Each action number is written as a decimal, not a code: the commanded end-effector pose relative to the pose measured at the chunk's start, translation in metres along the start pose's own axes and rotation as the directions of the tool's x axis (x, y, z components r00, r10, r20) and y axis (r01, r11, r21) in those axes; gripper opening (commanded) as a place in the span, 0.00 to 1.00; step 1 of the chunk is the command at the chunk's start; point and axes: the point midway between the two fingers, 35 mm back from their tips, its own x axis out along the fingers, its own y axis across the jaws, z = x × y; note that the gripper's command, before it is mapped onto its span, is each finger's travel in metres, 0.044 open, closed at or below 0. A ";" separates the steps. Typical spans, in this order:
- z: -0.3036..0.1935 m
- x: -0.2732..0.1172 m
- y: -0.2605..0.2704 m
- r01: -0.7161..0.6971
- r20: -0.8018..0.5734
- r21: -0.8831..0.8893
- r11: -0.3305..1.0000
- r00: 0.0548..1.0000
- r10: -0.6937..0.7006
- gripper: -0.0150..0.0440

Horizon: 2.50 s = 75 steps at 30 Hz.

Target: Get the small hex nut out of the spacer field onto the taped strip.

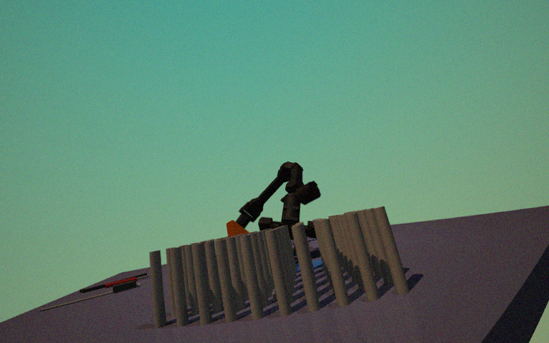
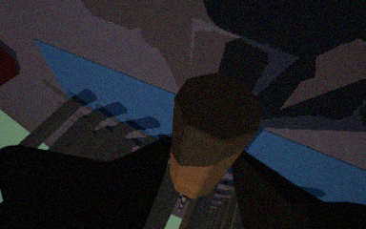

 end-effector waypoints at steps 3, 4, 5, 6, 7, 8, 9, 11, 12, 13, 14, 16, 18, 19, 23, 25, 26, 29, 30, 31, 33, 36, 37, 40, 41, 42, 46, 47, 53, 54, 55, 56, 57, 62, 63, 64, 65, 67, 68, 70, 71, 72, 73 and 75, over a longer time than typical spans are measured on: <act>0.003 0.006 0.000 -0.006 -0.004 0.006 1.000 1.000 0.006 0.25; 0.004 0.007 0.000 -0.006 -0.004 0.007 1.000 1.000 0.006 0.25; 0.004 0.008 0.000 -0.006 -0.004 0.007 1.000 1.000 0.006 0.25; 0.005 0.009 0.000 -0.006 -0.004 0.007 1.000 1.000 0.006 0.25; 0.005 0.009 -0.001 -0.006 -0.004 0.007 1.000 1.000 0.006 0.25; 0.006 0.010 -0.001 -0.006 -0.004 0.006 1.000 1.000 0.006 0.25; 0.006 0.010 -0.001 -0.006 -0.004 0.006 1.000 1.000 0.006 0.25; 0.006 0.009 -0.001 -0.006 -0.004 0.006 1.000 1.000 0.006 0.25; 0.006 0.009 -0.001 -0.006 -0.004 0.006 1.000 1.000 0.006 0.25; 0.006 0.009 -0.002 -0.006 -0.005 0.006 1.000 1.000 0.006 0.25; 0.007 0.009 -0.002 -0.006 -0.005 0.006 1.000 1.000 0.006 0.25; 0.008 0.008 -0.002 -0.006 -0.004 0.006 1.000 1.000 0.006 0.25; 0.009 0.007 -0.002 -0.006 -0.004 0.006 1.000 1.000 0.006 0.25; 0.010 0.007 -0.002 -0.006 -0.004 0.006 1.000 1.000 0.006 0.25; 0.012 0.005 -0.002 -0.005 -0.004 0.006 1.000 1.000 0.005 0.25; 0.013 0.004 -0.002 -0.005 -0.004 0.006 1.000 1.000 0.005 0.25; 0.014 0.004 -0.002 -0.005 -0.004 0.006 1.000 1.000 0.005 0.25; 0.016 0.002 -0.003 -0.005 -0.004 0.006 1.000 1.000 0.005 0.25; 0.017 0.002 -0.003 -0.005 -0.004 0.006 1.000 1.000 0.005 0.25; 0.017 0.002 -0.003 -0.005 -0.004 0.006 1.000 1.000 0.005 0.25; 0.019 0.001 -0.003 -0.005 -0.004 0.006 1.000 1.000 0.005 0.25; 0.020 0.000 -0.003 -0.005 -0.004 0.006 1.000 1.000 0.005 0.25; 0.021 -0.001 -0.003 -0.005 -0.004 0.006 1.000 1.000 0.005 0.25; 0.023 -0.002 -0.003 -0.005 -0.004 0.006 1.000 1.000 0.005 0.25; 0.024 -0.002 -0.003 -0.005 -0.004 0.006 1.000 1.000 0.005 0.25; 0.024 -0.003 -0.003 -0.005 -0.004 0.006 1.000 1.000 0.005 0.25; 0.027 -0.004 -0.003 -0.005 -0.003 0.006 1.000 1.000 0.005 0.25; 0.028 -0.005 -0.003 -0.005 -0.003 0.006 1.000 1.000 0.005 0.25; 0.031 -0.007 -0.003 -0.005 -0.003 0.006 1.000 1.000 0.005 0.25; 0.032 -0.008 -0.003 -0.005 -0.003 0.006 1.000 1.000 0.005 0.25; 0.033 -0.008 -0.003 -0.005 -0.003 0.006 1.000 1.000 0.005 0.25; 0.033 -0.009 -0.003 -0.005 -0.003 0.006 1.000 1.000 0.005 0.25; 0.034 -0.009 -0.003 -0.005 -0.003 0.006 1.000 1.000 0.005 0.25; 0.037 -0.011 -0.003 -0.005 -0.003 0.006 1.000 1.000 0.005 0.25; 0.038 -0.011 -0.003 -0.005 -0.003 0.006 1.000 1.000 0.005 0.25; 0.038 -0.012 -0.003 -0.005 -0.003 0.006 1.000 1.000 0.005 0.25; 0.039 -0.012 -0.003 -0.005 -0.002 0.006 1.000 1.000 0.005 0.25; 0.040 -0.013 -0.003 -0.005 -0.002 0.006 1.000 1.000 0.005 0.25; 0.041 -0.013 -0.003 -0.005 -0.002 0.006 1.000 1.000 0.005 0.25; 0.042 -0.014 -0.003 -0.006 -0.002 0.006 1.000 1.000 0.006 0.25; 0.043 -0.015 -0.003 -0.006 -0.002 0.006 1.000 1.000 0.006 0.25; 0.043 -0.015 -0.003 -0.006 -0.002 0.006 1.000 1.000 0.006 0.25; 0.044 -0.016 -0.003 -0.006 -0.002 0.006 1.000 1.000 0.006 0.25; 0.045 -0.016 -0.003 -0.006 -0.002 0.006 1.000 1.000 0.006 0.25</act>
